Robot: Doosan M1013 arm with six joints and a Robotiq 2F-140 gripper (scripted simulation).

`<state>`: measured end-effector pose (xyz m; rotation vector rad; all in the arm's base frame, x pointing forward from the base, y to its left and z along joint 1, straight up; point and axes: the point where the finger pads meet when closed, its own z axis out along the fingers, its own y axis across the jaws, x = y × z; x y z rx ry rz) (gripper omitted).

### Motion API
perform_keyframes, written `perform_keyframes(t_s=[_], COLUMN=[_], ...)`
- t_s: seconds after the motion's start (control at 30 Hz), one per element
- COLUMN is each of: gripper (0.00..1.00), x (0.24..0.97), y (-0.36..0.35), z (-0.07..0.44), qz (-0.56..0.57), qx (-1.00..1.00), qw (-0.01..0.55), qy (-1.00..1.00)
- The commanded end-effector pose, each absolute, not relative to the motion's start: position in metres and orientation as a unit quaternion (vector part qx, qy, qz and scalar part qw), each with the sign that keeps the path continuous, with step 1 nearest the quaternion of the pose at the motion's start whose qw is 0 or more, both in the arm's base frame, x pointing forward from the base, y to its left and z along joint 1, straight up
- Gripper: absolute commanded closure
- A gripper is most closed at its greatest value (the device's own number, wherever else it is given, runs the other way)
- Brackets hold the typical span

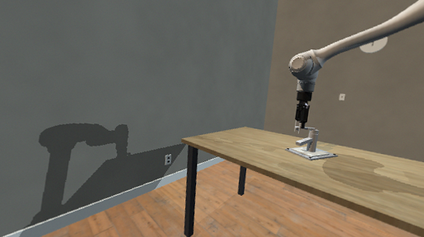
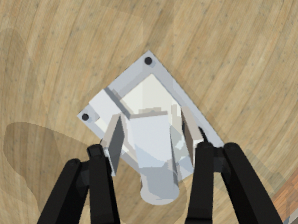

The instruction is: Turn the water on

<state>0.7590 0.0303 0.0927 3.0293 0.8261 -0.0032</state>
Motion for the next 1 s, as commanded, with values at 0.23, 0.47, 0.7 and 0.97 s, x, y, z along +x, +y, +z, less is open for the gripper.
perform_keyframes(t_s=[0.23, 0.47, 0.7, 0.97], gripper=[1.0, 1.0, 1.0, 1.0], x=[0.759, 0.759, 0.759, 0.759], y=[0.0303, 0.0303, 0.0303, 0.0303], z=[0.0928, 0.0928, 0.0928, 0.0928], qz=[-0.001, -0.001, -0.001, -0.001], qx=[0.965, 0.965, 0.965, 0.965], qw=[0.001, 0.001, 0.001, 0.001], qy=[0.263, 0.263, 0.263, 0.263])
